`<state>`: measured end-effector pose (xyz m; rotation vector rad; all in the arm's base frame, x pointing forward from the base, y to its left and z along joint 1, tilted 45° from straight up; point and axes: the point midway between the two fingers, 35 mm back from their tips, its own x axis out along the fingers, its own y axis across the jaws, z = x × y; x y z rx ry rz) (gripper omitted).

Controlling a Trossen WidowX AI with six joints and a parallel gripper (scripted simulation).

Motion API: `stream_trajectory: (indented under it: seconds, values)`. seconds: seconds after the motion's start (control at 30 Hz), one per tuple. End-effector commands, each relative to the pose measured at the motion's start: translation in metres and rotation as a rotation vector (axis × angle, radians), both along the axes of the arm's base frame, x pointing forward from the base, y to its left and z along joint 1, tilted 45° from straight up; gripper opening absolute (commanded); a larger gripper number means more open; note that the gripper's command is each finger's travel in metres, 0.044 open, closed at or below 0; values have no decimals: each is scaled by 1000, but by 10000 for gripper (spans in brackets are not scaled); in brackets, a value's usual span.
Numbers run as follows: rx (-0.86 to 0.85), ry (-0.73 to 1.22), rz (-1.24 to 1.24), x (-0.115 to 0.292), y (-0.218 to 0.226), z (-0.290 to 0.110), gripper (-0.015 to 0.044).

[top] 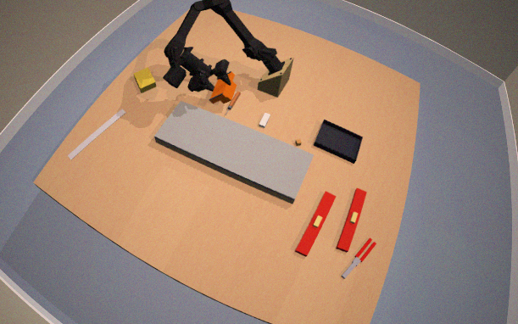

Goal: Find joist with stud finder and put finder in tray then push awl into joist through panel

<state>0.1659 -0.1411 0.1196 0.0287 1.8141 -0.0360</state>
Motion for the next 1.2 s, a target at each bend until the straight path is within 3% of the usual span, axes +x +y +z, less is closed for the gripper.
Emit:
stream_trajectory:
  seconds: [0.0, 0.9, 1.17]
  values:
    - [40, -13, -2, 2, 0, 2, 0]
    - [78, -26, -26, 0, -27, -17, 0]
    - [76, -26, -28, 0, -25, -15, 210]
